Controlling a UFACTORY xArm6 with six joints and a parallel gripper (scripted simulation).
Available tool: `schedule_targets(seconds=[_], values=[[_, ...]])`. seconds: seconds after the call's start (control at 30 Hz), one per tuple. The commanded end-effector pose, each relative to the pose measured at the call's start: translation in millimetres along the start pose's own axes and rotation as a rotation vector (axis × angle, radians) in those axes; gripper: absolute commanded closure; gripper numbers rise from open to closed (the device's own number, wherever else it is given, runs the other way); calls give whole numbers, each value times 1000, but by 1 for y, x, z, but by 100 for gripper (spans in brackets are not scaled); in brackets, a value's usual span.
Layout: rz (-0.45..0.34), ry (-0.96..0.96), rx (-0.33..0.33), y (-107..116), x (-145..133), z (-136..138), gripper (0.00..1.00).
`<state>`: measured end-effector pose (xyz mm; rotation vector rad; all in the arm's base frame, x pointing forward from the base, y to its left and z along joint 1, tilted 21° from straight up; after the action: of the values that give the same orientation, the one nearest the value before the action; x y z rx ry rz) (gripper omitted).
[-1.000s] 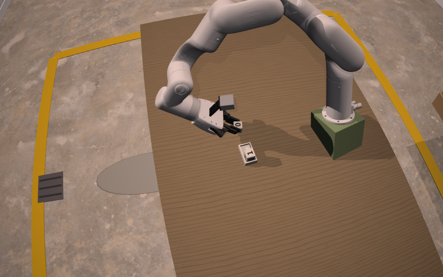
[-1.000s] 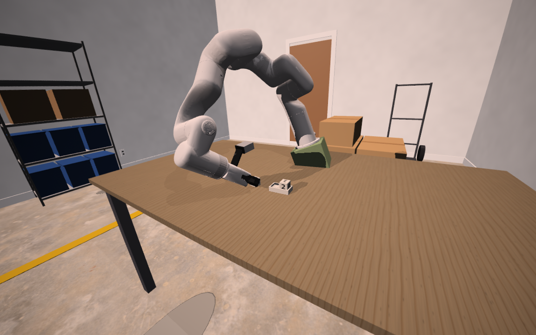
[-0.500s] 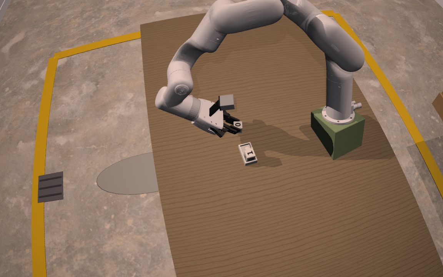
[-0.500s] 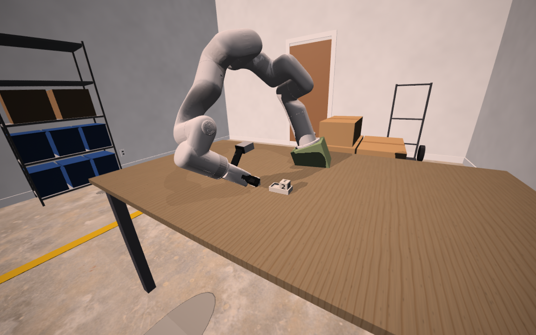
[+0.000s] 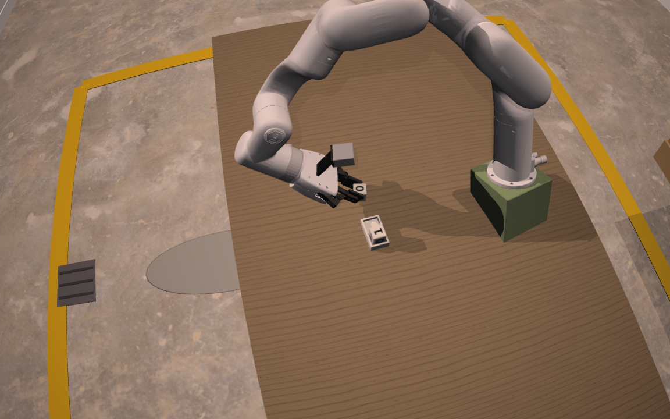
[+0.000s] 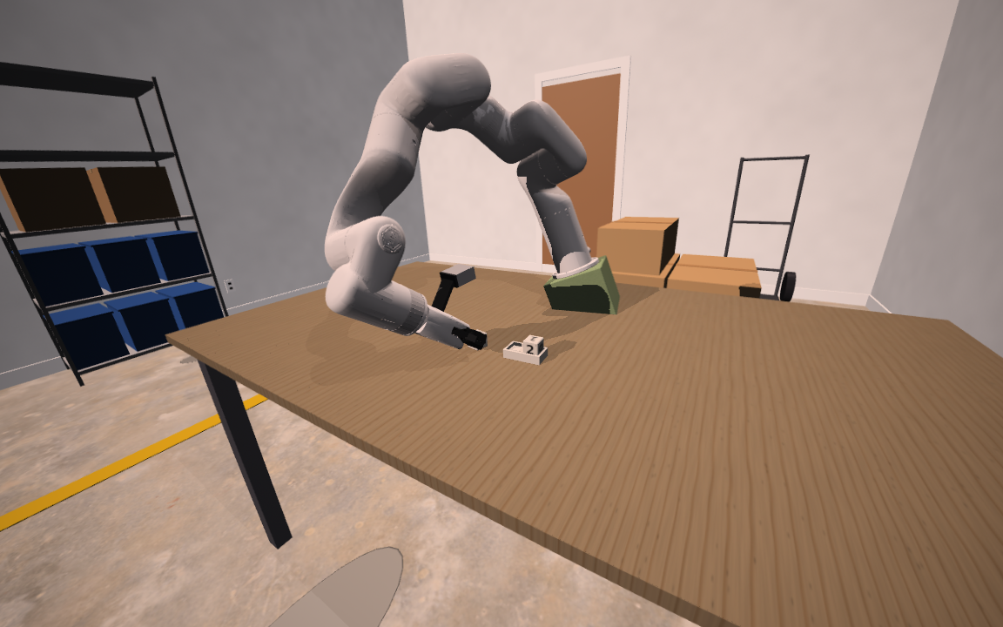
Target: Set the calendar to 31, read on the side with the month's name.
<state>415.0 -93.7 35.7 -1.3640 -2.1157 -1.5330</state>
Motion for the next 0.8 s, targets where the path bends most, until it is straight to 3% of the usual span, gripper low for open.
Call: schedule_targets(seconds=[0.0, 0.43, 0.77], values=[[-3, 0, -1, 2, 0, 0, 73], [-3, 0, -1, 2, 0, 0, 69], [-3, 0, -1, 2, 0, 0, 53]])
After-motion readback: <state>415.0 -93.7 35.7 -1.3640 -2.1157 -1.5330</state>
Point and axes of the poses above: the point where the finger pads meet when closed, its own y axis back along the fingers, its own z axis across the jaws, x = y × z, the point moved 6 cm from there along y, back along the fingers, and after that the axes turned 10 degrees about -y, right-handed, at the moved point
